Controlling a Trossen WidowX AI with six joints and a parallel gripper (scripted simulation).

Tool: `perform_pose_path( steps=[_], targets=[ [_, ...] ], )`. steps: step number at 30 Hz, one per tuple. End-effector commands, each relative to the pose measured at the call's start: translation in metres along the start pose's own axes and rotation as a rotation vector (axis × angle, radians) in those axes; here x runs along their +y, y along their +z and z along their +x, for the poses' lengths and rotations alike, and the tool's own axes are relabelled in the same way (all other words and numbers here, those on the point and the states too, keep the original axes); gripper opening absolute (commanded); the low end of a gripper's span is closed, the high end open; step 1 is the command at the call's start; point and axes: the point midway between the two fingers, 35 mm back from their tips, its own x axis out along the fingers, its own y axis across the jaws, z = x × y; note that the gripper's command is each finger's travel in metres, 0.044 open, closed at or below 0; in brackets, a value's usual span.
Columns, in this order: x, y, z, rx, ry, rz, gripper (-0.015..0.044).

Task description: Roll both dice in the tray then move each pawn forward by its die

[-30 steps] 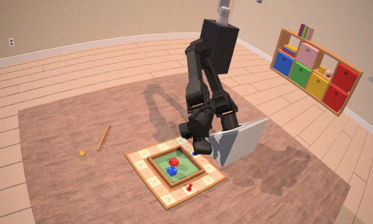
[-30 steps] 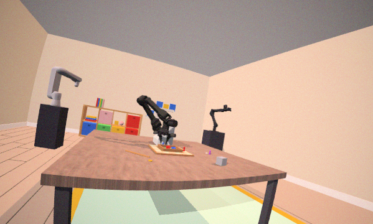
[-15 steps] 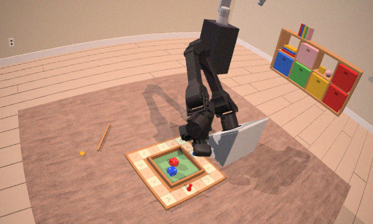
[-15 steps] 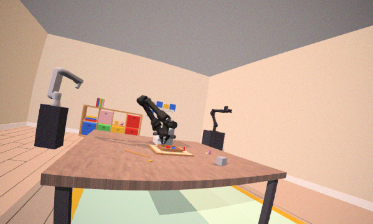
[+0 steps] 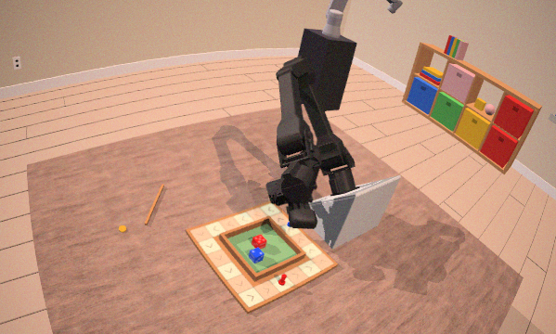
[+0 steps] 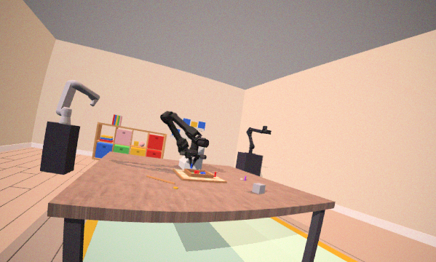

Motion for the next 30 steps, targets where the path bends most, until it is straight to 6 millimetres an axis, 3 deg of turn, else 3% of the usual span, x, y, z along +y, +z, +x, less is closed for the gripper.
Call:
perform_pose_path(
  steps=[1,16,20,30],
  targets=[
    [0.005,0.004,-0.020,0.000,0.017,0.008,0.0000],
    [-0.003,0.002,-0.103,-0.001,0.004,0.010,0.0000],
    [-0.004,0.003,-0.102,0.000,0.006,0.009,0.0000],
    [-0.026,0.022,-0.077,0.008,0.030,0.002,0.0000]
  ],
)
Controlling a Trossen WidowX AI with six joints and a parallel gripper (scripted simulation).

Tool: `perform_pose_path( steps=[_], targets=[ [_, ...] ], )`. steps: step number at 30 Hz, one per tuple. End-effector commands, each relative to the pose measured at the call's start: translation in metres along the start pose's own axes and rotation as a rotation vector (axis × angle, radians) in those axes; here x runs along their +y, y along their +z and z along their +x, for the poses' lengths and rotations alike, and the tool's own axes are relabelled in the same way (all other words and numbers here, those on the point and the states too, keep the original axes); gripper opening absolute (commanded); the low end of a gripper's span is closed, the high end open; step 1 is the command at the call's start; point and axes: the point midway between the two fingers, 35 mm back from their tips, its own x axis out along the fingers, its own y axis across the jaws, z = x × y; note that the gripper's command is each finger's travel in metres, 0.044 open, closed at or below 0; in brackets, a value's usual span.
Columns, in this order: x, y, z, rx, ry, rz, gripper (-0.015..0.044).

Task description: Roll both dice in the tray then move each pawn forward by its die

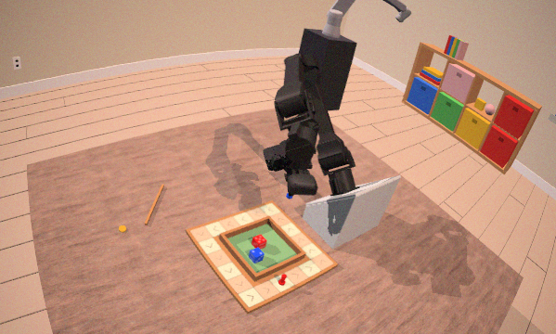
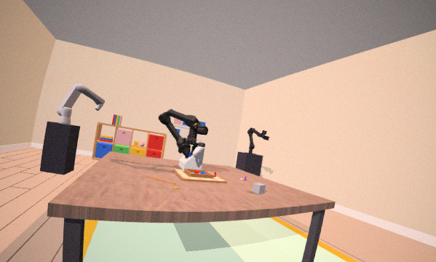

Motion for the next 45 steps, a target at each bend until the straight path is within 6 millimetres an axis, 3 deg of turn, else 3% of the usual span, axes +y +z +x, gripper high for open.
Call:
perform_pose_path(
  steps=[1,21,26,35,45],
  targets=[
    [-0.009,0.007,0.008,-0.008,0.011,0.001,0.0000],
    [-0.065,0.024,0.054,-0.021,-0.021,0.010,0.0000],
    [-0.065,0.024,0.060,-0.021,-0.020,0.010,0.0000],
    [-0.066,0.025,0.087,-0.022,-0.022,0.010,0.0000],
    [-0.066,0.025,0.098,-0.022,-0.022,0.010,0.0000]
  ],
)
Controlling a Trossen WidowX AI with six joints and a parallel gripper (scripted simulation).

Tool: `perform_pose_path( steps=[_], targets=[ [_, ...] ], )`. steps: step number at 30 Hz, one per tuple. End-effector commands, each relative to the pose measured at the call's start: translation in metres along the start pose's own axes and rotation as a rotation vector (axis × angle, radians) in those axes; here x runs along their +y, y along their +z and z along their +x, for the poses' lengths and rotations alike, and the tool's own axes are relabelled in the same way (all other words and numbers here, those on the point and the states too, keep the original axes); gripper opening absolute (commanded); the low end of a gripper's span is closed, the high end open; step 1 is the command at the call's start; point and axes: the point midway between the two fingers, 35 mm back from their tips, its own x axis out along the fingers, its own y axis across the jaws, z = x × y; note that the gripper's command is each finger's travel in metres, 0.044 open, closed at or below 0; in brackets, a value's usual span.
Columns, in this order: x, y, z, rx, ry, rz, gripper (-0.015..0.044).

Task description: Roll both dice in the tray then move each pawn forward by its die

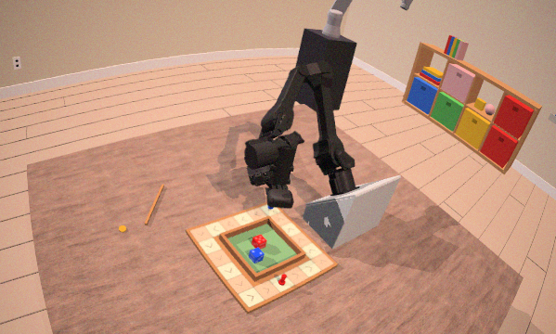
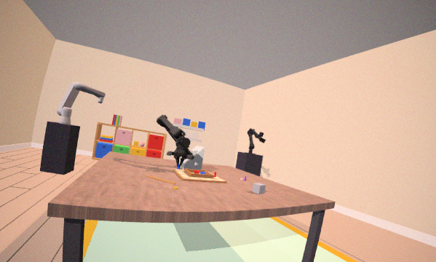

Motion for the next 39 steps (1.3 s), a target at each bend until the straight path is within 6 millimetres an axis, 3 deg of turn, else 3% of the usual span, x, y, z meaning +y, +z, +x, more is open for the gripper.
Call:
perform_pose_path(
  steps=[1,6,16,21,23,27,33,39],
  targets=[
    [-0.001,0.000,0.005,-0.003,-0.006,-0.003,0.0000],
    [-0.001,0.000,0.012,-0.003,-0.007,-0.003,0.0000],
    [0.000,0.000,0.007,-0.002,0.001,0.003,0.0263],
    [0.001,0.000,-0.035,-0.001,-0.002,-0.003,0.0394],
    [0.000,0.000,-0.041,-0.002,-0.005,-0.003,0.0440],
    [0.002,0.000,-0.045,-0.001,-0.002,-0.011,0.0440],
    [0.053,-0.012,-0.081,0.007,0.037,-0.264,0.0440],
    [0.098,-0.048,-0.120,0.003,0.009,-0.523,0.0440]
  ],
)
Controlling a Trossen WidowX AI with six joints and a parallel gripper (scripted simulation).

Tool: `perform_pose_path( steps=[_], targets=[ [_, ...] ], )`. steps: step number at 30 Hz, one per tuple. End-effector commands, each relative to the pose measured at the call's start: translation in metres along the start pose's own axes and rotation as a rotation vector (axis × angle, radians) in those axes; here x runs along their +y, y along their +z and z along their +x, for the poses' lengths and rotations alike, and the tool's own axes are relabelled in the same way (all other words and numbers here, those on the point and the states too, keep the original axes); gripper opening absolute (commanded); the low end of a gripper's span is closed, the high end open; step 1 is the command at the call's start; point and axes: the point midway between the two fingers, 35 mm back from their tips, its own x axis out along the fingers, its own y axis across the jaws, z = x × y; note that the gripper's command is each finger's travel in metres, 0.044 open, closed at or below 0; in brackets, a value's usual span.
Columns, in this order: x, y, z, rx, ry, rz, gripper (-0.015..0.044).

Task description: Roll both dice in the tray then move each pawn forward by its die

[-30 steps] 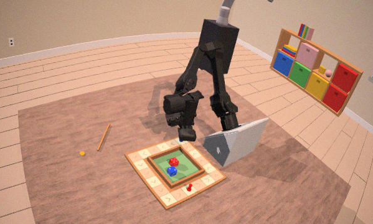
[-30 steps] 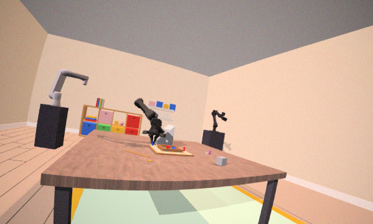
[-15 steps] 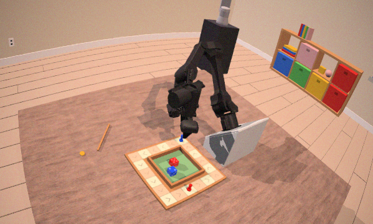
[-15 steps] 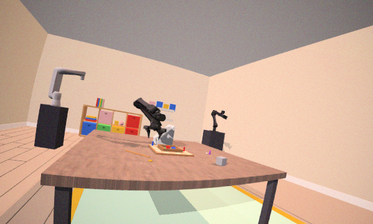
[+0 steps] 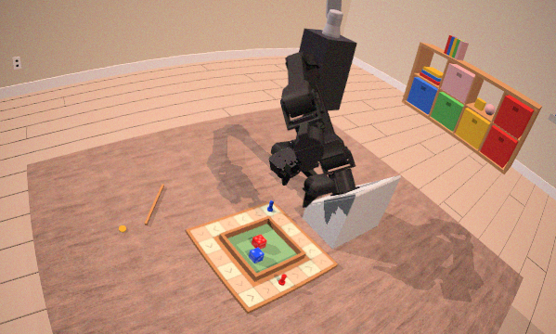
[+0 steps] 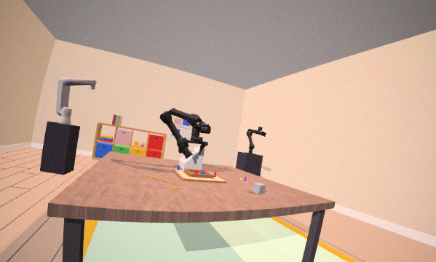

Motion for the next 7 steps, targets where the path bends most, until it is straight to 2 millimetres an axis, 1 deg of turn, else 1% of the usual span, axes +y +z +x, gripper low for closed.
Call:
perform_pose_path(
  steps=[1,2,3,7],
  targets=[
    [0.027,-0.012,-0.017,0.009,-0.027,-0.119,0.0440],
    [0.029,-0.013,-0.018,0.009,-0.029,-0.126,0.0440],
    [0.016,-0.005,-0.010,-0.002,-0.009,-0.070,0.0440],
    [0.016,-0.005,-0.010,-0.002,-0.009,-0.070,0.0440]
  ],
)
